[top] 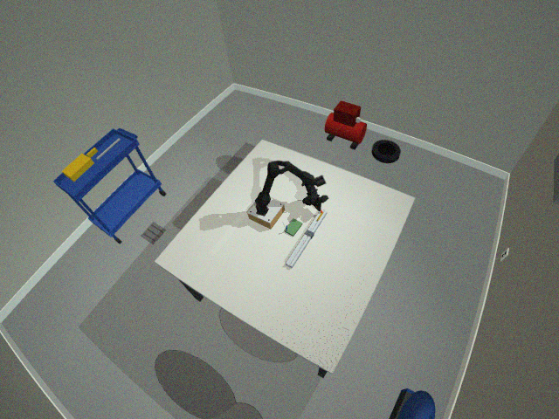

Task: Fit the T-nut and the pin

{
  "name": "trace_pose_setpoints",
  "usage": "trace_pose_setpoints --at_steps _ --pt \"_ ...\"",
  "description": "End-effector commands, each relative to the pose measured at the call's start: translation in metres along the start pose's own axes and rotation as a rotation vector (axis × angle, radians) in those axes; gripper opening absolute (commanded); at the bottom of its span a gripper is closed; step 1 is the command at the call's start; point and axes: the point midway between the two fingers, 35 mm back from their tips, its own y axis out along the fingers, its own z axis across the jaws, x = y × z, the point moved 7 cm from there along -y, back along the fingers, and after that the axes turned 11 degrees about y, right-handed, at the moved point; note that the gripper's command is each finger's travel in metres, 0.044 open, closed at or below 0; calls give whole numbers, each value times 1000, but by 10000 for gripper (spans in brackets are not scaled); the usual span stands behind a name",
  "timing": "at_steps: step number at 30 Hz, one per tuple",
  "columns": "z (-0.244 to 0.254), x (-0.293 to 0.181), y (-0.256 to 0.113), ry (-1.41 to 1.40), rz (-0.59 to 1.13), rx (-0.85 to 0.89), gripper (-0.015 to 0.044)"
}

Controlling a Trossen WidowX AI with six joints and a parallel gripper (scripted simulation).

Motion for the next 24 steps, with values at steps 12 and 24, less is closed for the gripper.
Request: trace_pose_setpoints --at_steps 12,24 --pt "5 -2 0 -18 -6 -43 -150" --pt "9 -3 1 -28 -13 -76 -150"
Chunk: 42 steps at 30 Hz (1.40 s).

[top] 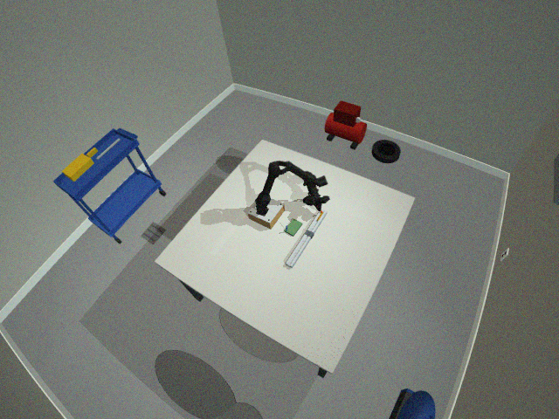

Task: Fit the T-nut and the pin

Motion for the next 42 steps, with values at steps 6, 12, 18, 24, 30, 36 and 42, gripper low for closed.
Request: trace_pose_setpoints --at_steps 6,12,18,24,30,36,42 --pt "2 -1 0 -11 -2 -19 -150" --pt "4 -2 0 -15 -6 -32 -150" --pt "6 -2 0 -19 -9 -46 -150" --pt "8 -2 0 -24 -13 -61 -150" --pt "9 -3 1 -28 -16 -75 -150" --pt "11 -3 1 -32 -19 -89 -150" --pt "13 -4 1 -37 -22 -104 -150"
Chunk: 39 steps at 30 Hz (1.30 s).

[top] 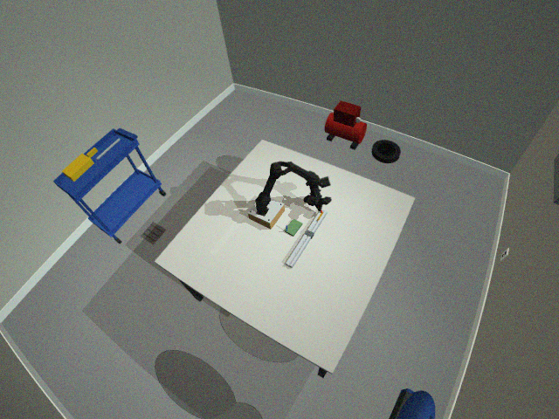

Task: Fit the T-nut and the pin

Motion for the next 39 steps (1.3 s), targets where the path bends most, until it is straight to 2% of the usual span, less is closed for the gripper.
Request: trace_pose_setpoints --at_steps 1,39 --pt "2 -1 0 -9 0 -11 -150" --pt "12 -3 0 -33 -17 -91 -150"
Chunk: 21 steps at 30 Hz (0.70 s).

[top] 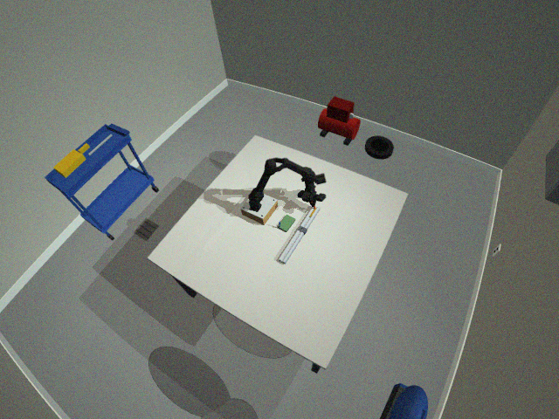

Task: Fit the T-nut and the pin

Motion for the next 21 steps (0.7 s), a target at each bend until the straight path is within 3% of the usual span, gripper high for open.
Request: trace_pose_setpoints --at_steps 1,21 --pt "1 -1 0 -8 0 -9 -150" --pt "7 -2 0 -21 -10 -50 -150"
